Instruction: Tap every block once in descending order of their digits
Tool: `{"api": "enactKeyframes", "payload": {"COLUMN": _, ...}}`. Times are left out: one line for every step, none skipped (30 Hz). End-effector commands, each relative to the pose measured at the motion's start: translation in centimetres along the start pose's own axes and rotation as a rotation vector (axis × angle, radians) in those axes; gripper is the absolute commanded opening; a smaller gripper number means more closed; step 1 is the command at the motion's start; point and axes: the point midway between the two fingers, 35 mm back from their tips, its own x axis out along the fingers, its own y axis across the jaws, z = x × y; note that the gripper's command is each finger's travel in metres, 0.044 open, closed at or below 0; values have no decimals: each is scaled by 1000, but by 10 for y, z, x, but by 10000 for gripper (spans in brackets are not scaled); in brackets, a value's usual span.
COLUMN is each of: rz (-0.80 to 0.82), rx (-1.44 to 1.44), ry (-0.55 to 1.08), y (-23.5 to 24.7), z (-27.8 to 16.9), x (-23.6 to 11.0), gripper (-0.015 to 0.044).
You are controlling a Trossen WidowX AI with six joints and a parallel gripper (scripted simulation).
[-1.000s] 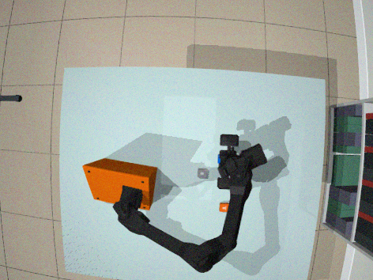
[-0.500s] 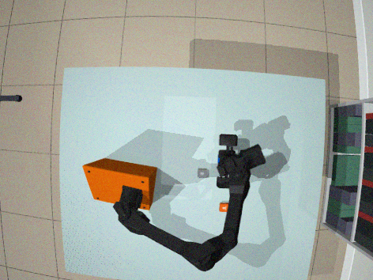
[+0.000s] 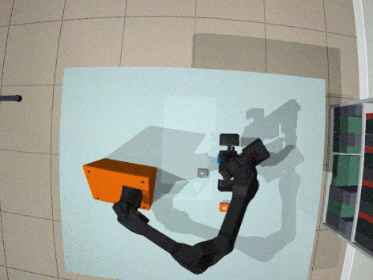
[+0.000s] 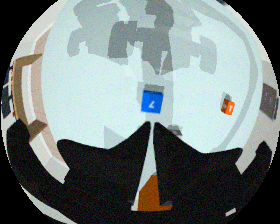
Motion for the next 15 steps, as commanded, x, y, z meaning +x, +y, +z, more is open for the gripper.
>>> {"api": "enactKeyframes", "payload": {"rz": 12, "rx": 15, "ry": -21, "y": -1, "z": 2, "x": -41, "gripper": 20}}
{"api": "enactKeyframes", "payload": {"rz": 12, "rx": 15, "ry": -21, "y": -1, "z": 2, "x": -41, "gripper": 20}}
{"api": "enactKeyframes", "payload": {"rz": 12, "rx": 15, "ry": -21, "y": -1, "z": 2, "x": -41, "gripper": 20}}
{"api": "enactKeyframes", "payload": {"rz": 12, "rx": 15, "ry": -21, "y": -1, "z": 2, "x": -41, "gripper": 20}}
{"api": "enactKeyframes", "payload": {"rz": 13, "rx": 14, "ry": -21, "y": -4, "z": 4, "x": -41, "gripper": 20}}
{"api": "enactKeyframes", "payload": {"rz": 16, "rx": 13, "ry": -22, "y": -13, "z": 7, "x": -42, "gripper": 20}}
{"api": "enactKeyframes", "payload": {"rz": 21, "rx": 12, "ry": -23, "y": -28, "z": 13, "x": -43, "gripper": 20}}
{"api": "enactKeyframes", "payload": {"rz": 24, "rx": 11, "ry": -24, "y": -48, "z": 19, "x": -44, "gripper": 20}}
{"api": "enactKeyframes", "payload": {"rz": 26, "rx": 10, "ry": -25, "y": -68, "z": 24, "x": -45, "gripper": 20}}
{"api": "enactKeyframes", "payload": {"rz": 27, "rx": 10, "ry": -26, "y": -84, "z": 27, "x": -45, "gripper": 20}}
{"api": "enactKeyframes", "payload": {"rz": 27, "rx": 10, "ry": -26, "y": -97, "z": 28, "x": -45, "gripper": 20}}
{"api": "enactKeyframes", "payload": {"rz": 26, "rx": 10, "ry": -27, "y": -112, "z": 30, "x": -44, "gripper": 20}}
{"api": "enactKeyframes", "payload": {"rz": 23, "rx": 10, "ry": -27, "y": -128, "z": 31, "x": -44, "gripper": 20}}
{"api": "enactKeyframes", "payload": {"rz": 20, "rx": 11, "ry": -26, "y": -145, "z": 31, "x": -43, "gripper": 20}}
{"api": "enactKeyframes", "payload": {"rz": 16, "rx": 12, "ry": -25, "y": -163, "z": 30, "x": -42, "gripper": 20}}
